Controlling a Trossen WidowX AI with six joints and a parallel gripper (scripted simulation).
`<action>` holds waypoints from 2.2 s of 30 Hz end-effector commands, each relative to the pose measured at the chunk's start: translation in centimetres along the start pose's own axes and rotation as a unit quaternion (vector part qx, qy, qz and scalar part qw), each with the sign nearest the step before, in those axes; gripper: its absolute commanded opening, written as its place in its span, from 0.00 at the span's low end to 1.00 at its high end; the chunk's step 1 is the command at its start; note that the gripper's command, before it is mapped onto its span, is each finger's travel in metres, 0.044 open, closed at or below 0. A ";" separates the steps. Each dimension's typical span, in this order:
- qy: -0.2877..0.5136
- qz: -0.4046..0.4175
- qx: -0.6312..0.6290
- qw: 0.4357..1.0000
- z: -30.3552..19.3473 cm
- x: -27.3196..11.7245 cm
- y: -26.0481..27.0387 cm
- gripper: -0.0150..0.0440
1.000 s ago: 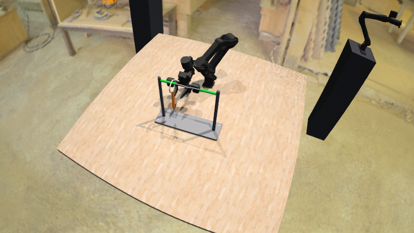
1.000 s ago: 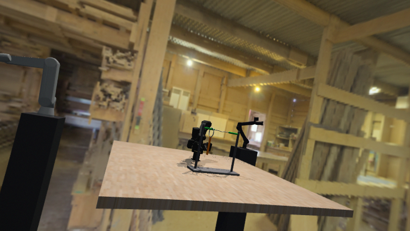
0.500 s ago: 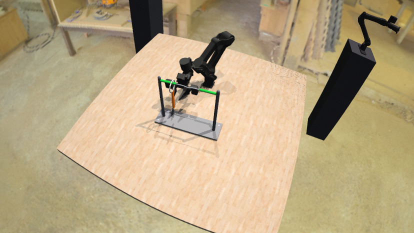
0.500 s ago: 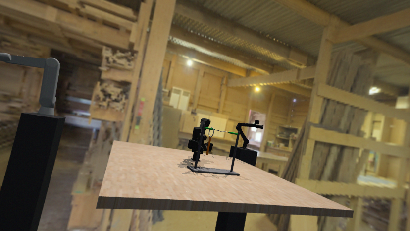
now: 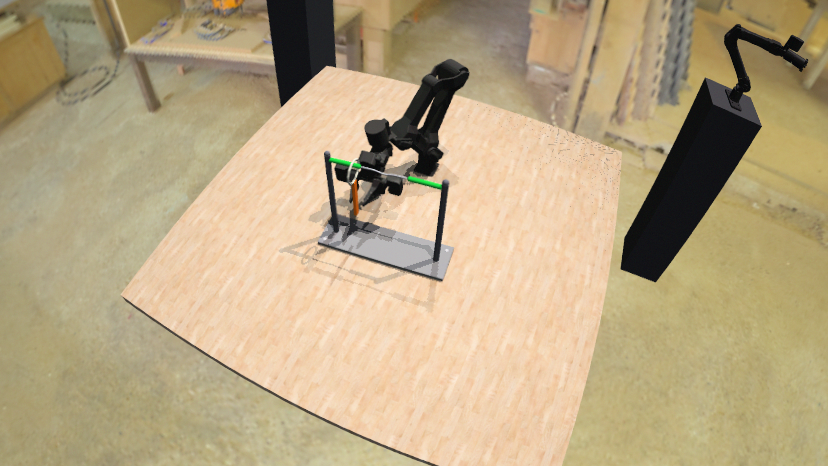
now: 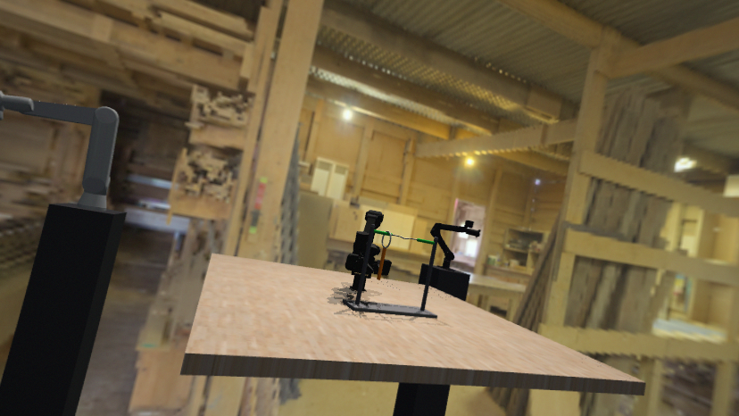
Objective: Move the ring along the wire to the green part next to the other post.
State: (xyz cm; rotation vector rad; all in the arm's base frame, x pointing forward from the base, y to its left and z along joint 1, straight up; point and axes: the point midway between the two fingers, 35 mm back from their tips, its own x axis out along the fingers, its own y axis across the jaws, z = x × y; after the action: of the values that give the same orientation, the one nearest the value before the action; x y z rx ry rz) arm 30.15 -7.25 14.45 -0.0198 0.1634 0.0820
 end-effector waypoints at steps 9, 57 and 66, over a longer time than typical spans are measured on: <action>-0.003 -0.001 0.001 1.000 0.1 1.8 0.0 0.53; -0.003 0.001 0.000 1.000 -0.3 4.1 0.4 0.00; -0.003 0.001 0.000 1.000 0.9 3.9 0.3 0.00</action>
State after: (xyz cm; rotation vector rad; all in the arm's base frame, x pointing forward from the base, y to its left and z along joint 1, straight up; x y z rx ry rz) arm 34.01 -6.59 13.90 -0.0152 0.1653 0.0826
